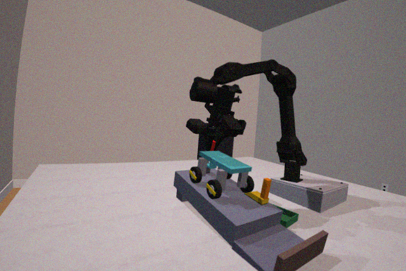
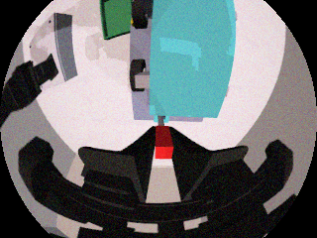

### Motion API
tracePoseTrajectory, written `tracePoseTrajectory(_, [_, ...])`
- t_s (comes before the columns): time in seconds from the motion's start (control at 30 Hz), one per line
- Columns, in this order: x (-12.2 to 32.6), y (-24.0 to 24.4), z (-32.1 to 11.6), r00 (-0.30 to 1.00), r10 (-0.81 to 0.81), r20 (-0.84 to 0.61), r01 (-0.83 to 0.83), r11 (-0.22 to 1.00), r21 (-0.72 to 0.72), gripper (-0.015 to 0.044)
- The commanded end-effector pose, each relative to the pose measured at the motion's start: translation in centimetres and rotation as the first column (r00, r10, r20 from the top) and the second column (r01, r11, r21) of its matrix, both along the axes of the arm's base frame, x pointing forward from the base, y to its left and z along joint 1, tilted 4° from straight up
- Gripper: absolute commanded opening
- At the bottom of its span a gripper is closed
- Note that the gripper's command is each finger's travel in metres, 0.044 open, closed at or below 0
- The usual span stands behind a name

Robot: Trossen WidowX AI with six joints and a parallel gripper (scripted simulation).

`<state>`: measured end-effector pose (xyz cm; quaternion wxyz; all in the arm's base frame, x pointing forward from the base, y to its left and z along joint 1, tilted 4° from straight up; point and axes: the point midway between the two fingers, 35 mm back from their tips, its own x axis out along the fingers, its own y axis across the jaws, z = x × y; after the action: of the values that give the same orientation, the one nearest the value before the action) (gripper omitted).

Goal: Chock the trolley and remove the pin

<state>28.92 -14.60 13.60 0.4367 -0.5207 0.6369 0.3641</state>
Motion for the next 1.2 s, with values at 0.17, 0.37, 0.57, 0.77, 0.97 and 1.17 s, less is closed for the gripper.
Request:
tracePoseTrajectory(0.17, [0.1,0.0,0.8,1.0,-0.005,0.007,0.005,1.0,-0.006,0.0])
tracePoseTrajectory(0.37, [0.1,0.0,1.0,1.0,-0.005,0.007,0.005,1.0,-0.006,0.0])
tracePoseTrajectory(0.57, [0.0,0.0,1.2,1.0,-0.005,0.007,0.005,1.0,-0.006,0.0])
tracePoseTrajectory(0.77, [0.1,0.0,1.4,1.0,-0.005,0.007,0.005,1.0,-0.006,0.0])
tracePoseTrajectory(0.97, [0.1,-0.1,1.6,1.0,-0.005,0.007,0.005,1.0,-0.006,0.0])
tracePoseTrajectory(1.17, [0.2,-0.2,1.8,1.0,-0.005,0.007,0.005,1.0,-0.006,0.0])
